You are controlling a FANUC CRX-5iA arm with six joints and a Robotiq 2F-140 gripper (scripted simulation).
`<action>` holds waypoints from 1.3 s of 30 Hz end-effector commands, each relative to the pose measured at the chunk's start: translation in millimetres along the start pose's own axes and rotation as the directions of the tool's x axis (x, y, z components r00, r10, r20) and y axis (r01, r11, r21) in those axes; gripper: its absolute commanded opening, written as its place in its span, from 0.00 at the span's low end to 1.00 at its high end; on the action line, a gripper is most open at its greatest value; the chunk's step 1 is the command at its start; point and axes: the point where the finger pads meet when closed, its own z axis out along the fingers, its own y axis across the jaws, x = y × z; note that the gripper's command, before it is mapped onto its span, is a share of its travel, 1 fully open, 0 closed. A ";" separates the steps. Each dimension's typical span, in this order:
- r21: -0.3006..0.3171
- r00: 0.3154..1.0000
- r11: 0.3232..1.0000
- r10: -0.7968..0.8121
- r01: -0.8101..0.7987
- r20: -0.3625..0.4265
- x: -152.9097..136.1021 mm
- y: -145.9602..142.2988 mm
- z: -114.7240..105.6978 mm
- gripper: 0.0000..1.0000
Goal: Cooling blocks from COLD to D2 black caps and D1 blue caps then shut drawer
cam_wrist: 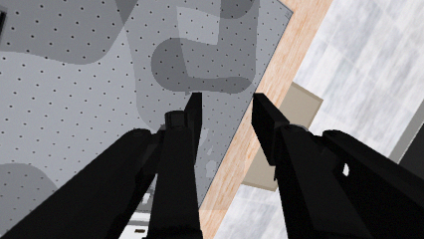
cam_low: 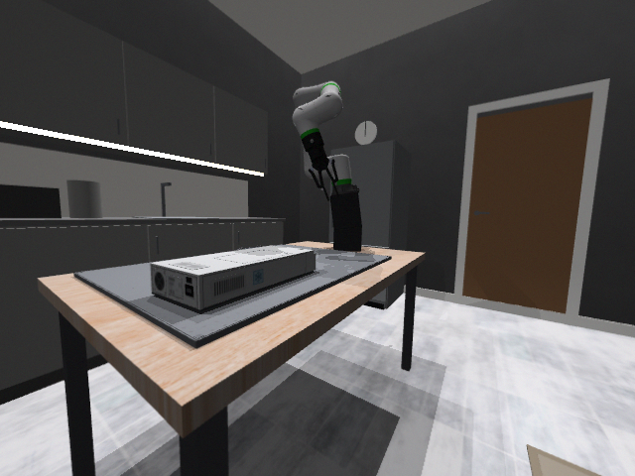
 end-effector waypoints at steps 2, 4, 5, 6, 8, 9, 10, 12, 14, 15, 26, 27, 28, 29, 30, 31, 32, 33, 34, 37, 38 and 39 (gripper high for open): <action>0.018 0.993 0.993 -0.121 0.121 0.001 2.0 -9.6 -0.2 0.35; 0.027 0.985 0.985 -0.173 0.173 -0.001 3.0 -13.5 0.0 0.35; 0.031 0.980 0.980 -0.198 0.198 -0.002 3.9 -16.7 0.1 0.35; 0.035 0.975 0.974 -0.224 0.224 -0.004 3.9 -16.7 0.1 0.35; 0.044 0.961 0.960 -0.275 0.275 -0.008 5.0 -20.5 0.2 0.35; 0.048 0.954 0.953 -0.300 0.300 -0.010 5.8 -23.6 0.3 0.35; 0.052 0.946 0.944 -0.325 0.325 -0.012 5.8 -23.6 0.3 0.35; 0.056 0.937 0.935 -0.350 0.350 -0.015 5.8 -23.6 0.3 0.35; 0.059 0.927 0.925 -0.374 0.374 -0.018 6.9 -27.5 0.4 0.35; 0.063 0.917 0.915 -0.398 0.399 -0.021 7.7 -30.4 0.4 0.35; 0.091 0.765 0.760 -0.640 0.644 -0.066 13.3 -50.4 0.4 0.35; 0.093 0.748 0.742 -0.660 0.664 -0.071 13.3 -50.4 0.4 0.35; 0.094 0.730 0.724 -0.679 0.683 -0.076 14.4 -54.2 0.4 0.35; 0.094 0.730 0.724 -0.679 0.683 -0.076 14.4 -54.2 0.4 0.35; 0.094 0.730 0.724 -0.679 0.683 -0.076 14.4 -54.2 0.4 0.35; 0.095 0.712 0.706 -0.697 0.702 -0.082 15.5 -58.1 0.3 0.35; 0.095 0.693 0.687 -0.715 0.720 -0.087 16.6 -61.9 0.2 0.35; 0.096 0.674 0.667 -0.733 0.738 -0.092 17.0 -63.1 0.2 0.35; 0.096 0.655 0.648 -0.750 0.756 -0.098 17.0 -63.1 0.2 0.35; 0.096 0.593 0.585 -0.797 0.805 -0.114 18.7 -69.3 -0.1 0.35; 0.095 0.571 0.564 -0.812 0.821 -0.120 18.7 -69.3 -0.1 0.35; 0.095 0.550 0.542 -0.826 0.835 -0.125 18.7 -69.3 -0.1 0.35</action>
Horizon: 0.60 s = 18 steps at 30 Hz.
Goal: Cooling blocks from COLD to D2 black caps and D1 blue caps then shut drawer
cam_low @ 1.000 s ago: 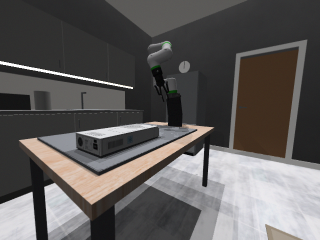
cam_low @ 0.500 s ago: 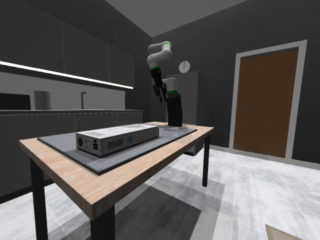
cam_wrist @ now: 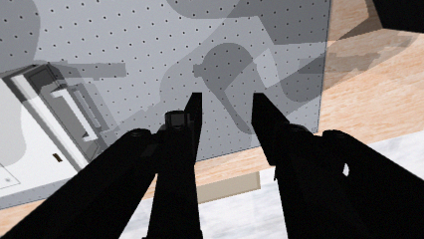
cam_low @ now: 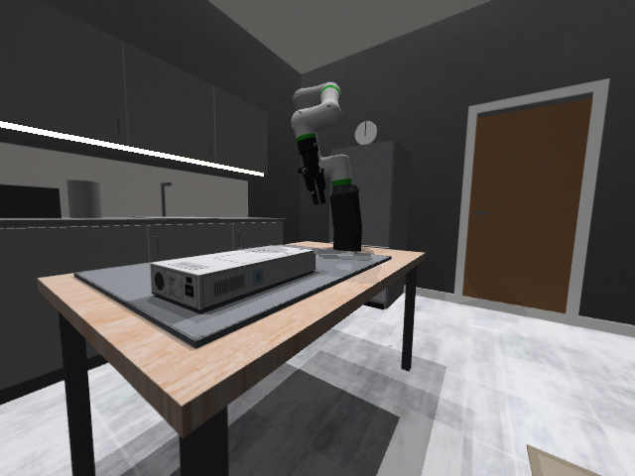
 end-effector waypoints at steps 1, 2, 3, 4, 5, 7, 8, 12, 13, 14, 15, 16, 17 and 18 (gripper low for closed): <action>0.010 0.994 0.994 -0.105 0.105 -0.008 5.8 -3.0 0.1 0.35; 0.012 0.991 0.991 -0.131 0.131 -0.012 7.9 -3.9 0.3 0.35; 0.014 0.987 0.987 -0.157 0.157 -0.015 7.9 -3.9 0.3 0.35; 0.016 0.983 0.983 -0.183 0.183 -0.019 7.9 -3.9 0.3 0.35; 0.017 0.978 0.978 -0.209 0.209 -0.023 11.6 -5.3 0.7 0.35; 0.018 0.972 0.972 -0.234 0.235 -0.027 13.7 -6.2 0.9 0.35; 0.018 0.972 0.972 -0.234 0.235 -0.027 13.7 -6.2 0.9 0.35; 0.021 0.941 0.942 -0.335 0.336 -0.043 19.4 -8.4 1.4 0.35; 0.021 0.932 0.932 -0.360 0.361 -0.047 23.1 -9.9 1.7 0.35; 0.021 0.922 0.923 -0.384 0.385 -0.051 24.9 -10.6 1.9 0.35; 0.021 0.911 0.912 -0.408 0.410 -0.055 24.9 -10.6 1.9 0.35; 0.021 0.900 0.901 -0.432 0.434 -0.059 24.9 -10.6 1.9 0.35; 0.020 0.888 0.889 -0.455 0.457 -0.063 28.6 -12.1 2.2 0.35; 0.020 0.876 0.877 -0.478 0.481 -0.068 30.3 -12.8 2.3 0.35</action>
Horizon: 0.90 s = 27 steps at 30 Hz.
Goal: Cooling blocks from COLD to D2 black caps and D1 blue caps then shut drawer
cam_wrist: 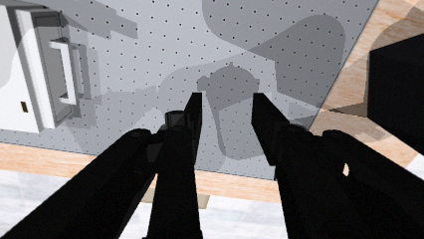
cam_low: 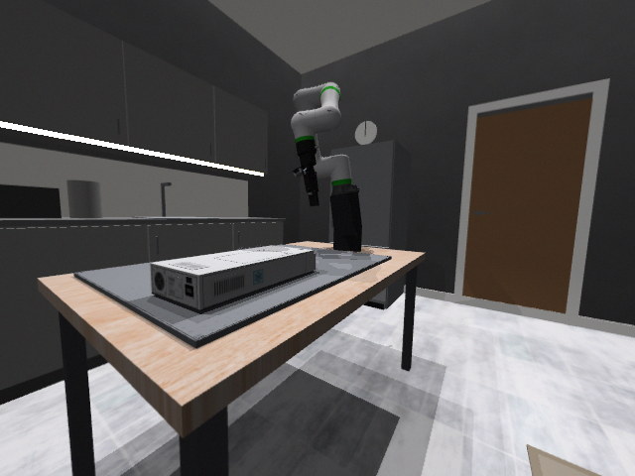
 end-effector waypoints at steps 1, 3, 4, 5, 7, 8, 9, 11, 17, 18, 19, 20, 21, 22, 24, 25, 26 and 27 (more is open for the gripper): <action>0.006 0.994 0.994 -0.105 0.105 -0.010 5.4 -0.4 0.2 0.35; 0.007 0.987 0.987 -0.157 0.157 -0.018 9.3 -0.2 0.7 0.35; 0.007 0.983 0.983 -0.183 0.184 -0.022 11.1 -0.1 0.9 0.35; 0.007 0.978 0.978 -0.209 0.209 -0.025 11.1 -0.1 0.9 0.35; 0.007 0.978 0.978 -0.209 0.209 -0.025 11.1 -0.1 0.9 0.35; 0.006 0.972 0.972 -0.235 0.235 -0.029 15.0 0.0 1.4 0.35; 0.006 0.965 0.965 -0.260 0.261 -0.033 16.7 0.1 1.5 0.35; 0.004 0.950 0.950 -0.311 0.311 -0.041 16.7 0.1 1.5 0.35; -0.005 0.887 0.889 -0.457 0.457 -0.062 27.4 0.6 2.7 0.35; -0.007 0.875 0.877 -0.480 0.481 -0.065 27.4 0.6 2.7 0.35; -0.009 0.862 0.864 -0.503 0.504 -0.069 27.4 0.6 2.7 0.35; -0.011 0.848 0.850 -0.525 0.526 -0.072 31.4 0.8 3.1 0.35; -0.014 0.833 0.836 -0.548 0.548 -0.075 32.7 0.8 3.2 0.35; -0.017 0.818 0.821 -0.569 0.570 -0.078 32.7 0.8 3.2 0.35; -0.017 0.818 0.821 -0.569 0.570 -0.078 32.7 0.8 3.2 0.35; -0.020 0.803 0.806 -0.591 0.591 -0.080 36.6 1.0 3.6 0.35; -0.023 0.787 0.790 -0.612 0.612 -0.083 37.7 1.0 3.7 0.35; -0.026 0.770 0.774 -0.632 0.633 -0.086 37.7 1.0 3.7 0.35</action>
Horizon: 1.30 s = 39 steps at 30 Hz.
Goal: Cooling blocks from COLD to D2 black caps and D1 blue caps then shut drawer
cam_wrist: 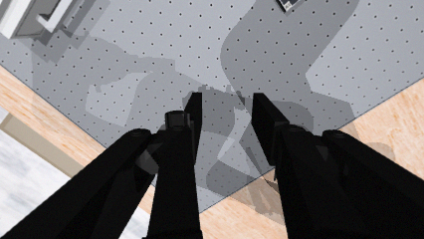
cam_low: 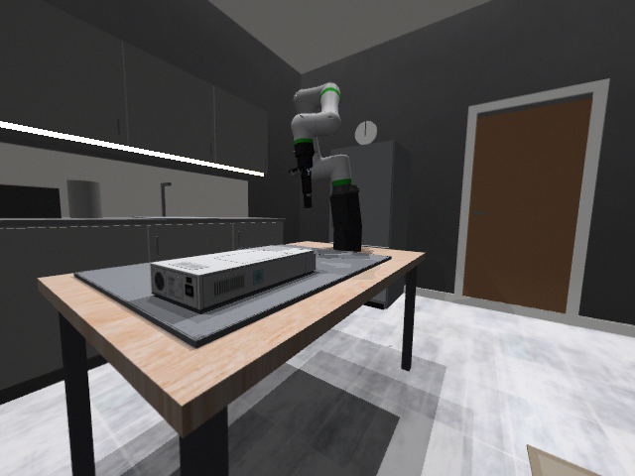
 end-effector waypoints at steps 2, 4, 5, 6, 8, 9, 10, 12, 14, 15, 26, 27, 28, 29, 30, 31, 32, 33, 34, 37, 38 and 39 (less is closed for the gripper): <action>-0.002 0.993 0.994 -0.114 0.114 -0.012 6.6 4.4 0.8 0.35; -0.005 0.986 0.986 -0.166 0.166 -0.018 6.6 4.4 0.8 0.35; -0.007 0.981 0.981 -0.192 0.192 -0.021 9.7 6.9 1.4 0.35; -0.009 0.976 0.976 -0.218 0.218 -0.023 10.3 7.4 1.6 0.35; -0.013 0.963 0.963 -0.269 0.269 -0.029 10.3 7.4 1.6 0.35; -0.015 0.955 0.956 -0.295 0.294 -0.031 13.4 9.9 2.2 0.35; -0.018 0.947 0.947 -0.320 0.319 -0.034 14.0 10.3 2.3 0.35; -0.023 0.928 0.929 -0.370 0.369 -0.038 14.0 10.3 2.3 0.35; -0.023 0.928 0.929 -0.370 0.369 -0.038 14.0 10.3 2.3 0.35; -0.026 0.918 0.919 -0.394 0.393 -0.040 17.0 12.8 3.0 0.35; -0.062 0.765 0.767 -0.642 0.639 -0.053 24.2 18.5 4.4 0.35; -0.065 0.749 0.750 -0.661 0.658 -0.053 24.2 18.5 4.4 0.35; -0.065 0.749 0.750 -0.661 0.658 -0.053 24.2 18.6 4.4 0.35; -0.065 0.749 0.750 -0.661 0.658 -0.053 24.2 18.6 4.4 0.35; -0.065 0.749 0.750 -0.661 0.658 -0.053 24.2 18.6 4.4 0.35; -0.065 0.749 0.750 -0.661 0.658 -0.053 24.2 18.6 4.4 0.35; -0.065 0.749 0.750 -0.661 0.658 -0.053 24.2 18.5 4.4 0.35; -0.065 0.749 0.750 -0.661 0.658 -0.053 24.2 18.5 4.4 0.35; -0.065 0.749 0.750 -0.661 0.658 -0.053 24.2 18.6 4.4 0.35; -0.065 0.749 0.750 -0.661 0.658 -0.053 24.2 18.6 4.4 0.35; -0.065 0.749 0.750 -0.661 0.658 -0.053 24.2 18.6 4.4 0.35; -0.065 0.749 0.750 -0.661 0.658 -0.053 24.2 18.6 4.4 0.35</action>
